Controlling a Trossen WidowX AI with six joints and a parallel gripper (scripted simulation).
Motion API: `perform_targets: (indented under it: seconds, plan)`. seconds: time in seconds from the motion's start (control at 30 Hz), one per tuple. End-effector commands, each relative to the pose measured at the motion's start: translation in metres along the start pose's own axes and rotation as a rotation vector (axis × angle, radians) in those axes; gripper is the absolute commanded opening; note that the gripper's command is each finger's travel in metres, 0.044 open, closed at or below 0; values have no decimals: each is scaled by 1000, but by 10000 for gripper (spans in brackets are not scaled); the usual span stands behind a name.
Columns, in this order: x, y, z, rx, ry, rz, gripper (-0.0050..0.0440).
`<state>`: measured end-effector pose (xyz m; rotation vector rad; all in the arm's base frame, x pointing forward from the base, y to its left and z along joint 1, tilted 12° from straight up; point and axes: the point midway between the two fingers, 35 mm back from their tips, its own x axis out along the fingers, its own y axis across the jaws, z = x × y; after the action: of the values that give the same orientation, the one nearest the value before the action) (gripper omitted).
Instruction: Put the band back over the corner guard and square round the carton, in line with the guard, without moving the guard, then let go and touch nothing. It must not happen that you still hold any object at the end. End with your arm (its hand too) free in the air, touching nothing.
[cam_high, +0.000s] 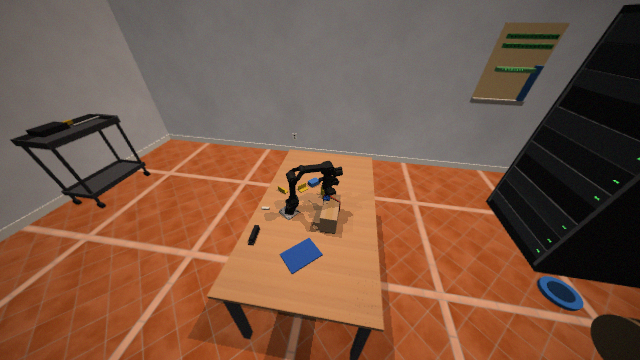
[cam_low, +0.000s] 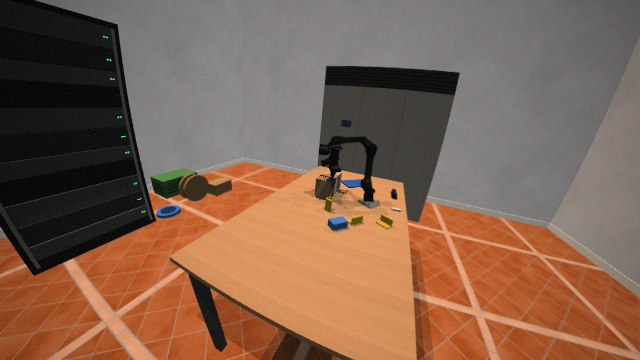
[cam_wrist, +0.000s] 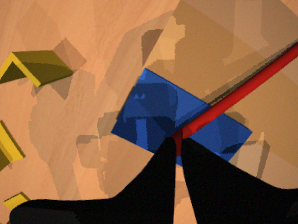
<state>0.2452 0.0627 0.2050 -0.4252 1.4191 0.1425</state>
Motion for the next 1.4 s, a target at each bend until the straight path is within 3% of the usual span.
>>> perform_targets:
  seconds: [0.0,0.6,0.77,1.13,1.3,1.37]
  plan:
    - [1,1,0,-5,-2,9,0]
    - [7,1,0,-5,-2,9,0]
    - [6,0,0,0,-1,0,117]
    - [6,0,0,-1,-1,0,117]
    - [-23,-1,0,0,-2,-4,117]
    - [-24,-1,0,0,-2,-4,117]
